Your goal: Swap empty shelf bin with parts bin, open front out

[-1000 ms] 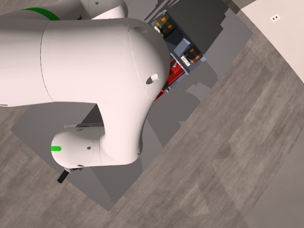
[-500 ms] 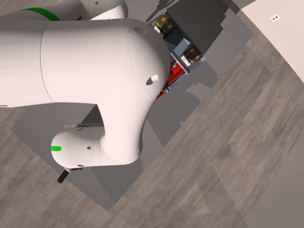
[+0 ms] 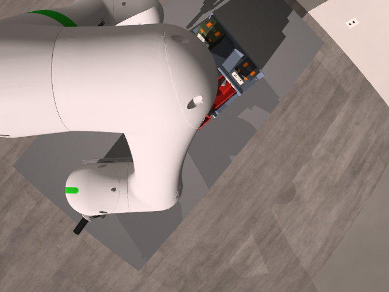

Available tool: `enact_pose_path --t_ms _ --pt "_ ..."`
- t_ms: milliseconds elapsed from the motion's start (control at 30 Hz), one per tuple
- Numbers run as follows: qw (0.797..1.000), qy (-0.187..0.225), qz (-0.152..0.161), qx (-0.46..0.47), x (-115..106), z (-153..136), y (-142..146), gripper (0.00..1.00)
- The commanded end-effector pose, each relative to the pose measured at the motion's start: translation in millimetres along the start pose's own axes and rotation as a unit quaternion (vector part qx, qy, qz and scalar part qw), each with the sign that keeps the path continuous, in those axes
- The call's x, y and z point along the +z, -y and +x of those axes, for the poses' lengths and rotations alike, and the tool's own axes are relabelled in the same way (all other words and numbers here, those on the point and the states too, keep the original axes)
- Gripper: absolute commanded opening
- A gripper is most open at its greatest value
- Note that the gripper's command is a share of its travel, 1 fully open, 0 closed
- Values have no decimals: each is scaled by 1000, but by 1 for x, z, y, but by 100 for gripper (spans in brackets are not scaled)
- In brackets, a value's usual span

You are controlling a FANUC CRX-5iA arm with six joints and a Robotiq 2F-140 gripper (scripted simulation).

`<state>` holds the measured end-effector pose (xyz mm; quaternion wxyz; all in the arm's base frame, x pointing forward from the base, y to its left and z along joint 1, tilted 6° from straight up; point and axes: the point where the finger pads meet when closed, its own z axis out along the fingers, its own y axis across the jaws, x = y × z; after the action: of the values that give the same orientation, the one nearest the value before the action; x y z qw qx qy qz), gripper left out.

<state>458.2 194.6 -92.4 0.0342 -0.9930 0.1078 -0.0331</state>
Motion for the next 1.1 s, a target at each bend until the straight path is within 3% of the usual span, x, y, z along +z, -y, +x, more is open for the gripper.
enact_pose_path --t_ms 0,100,200,267,333,400,433,500,533,567,600,633,667,767,967,1000,1067 --pt "1000 -1 0 0 -1 1 0 10" --pt "1000 -1 0 0 -1 2 -5 10" --pt "1000 0 0 0 -3 15 -58 10" --pt "1000 0 0 0 -3 15 -58 10" --pt "1000 1 -1 0 -5 20 -118 10" --pt "1000 1 -1 0 -5 21 -120 10" --pt "1000 1 -1 0 -6 20 -154 10" --pt "1000 1 -1 0 -6 20 -154 10" --pt "1000 1 0 0 -8 18 -185 10" --pt "1000 1 0 0 -8 18 -185 10" --pt "1000 0 0 0 -9 13 -213 10" --pt "1000 0 0 0 -9 13 -213 10" --pt "1000 0 0 0 -10 8 -235 10" --pt "1000 -1 0 0 -11 1 -259 10" --pt "1000 -1 0 0 -11 0 -264 10" --pt "1000 -1 0 0 -11 0 -264 24" --pt "1000 -1 0 0 -11 0 -264 24"
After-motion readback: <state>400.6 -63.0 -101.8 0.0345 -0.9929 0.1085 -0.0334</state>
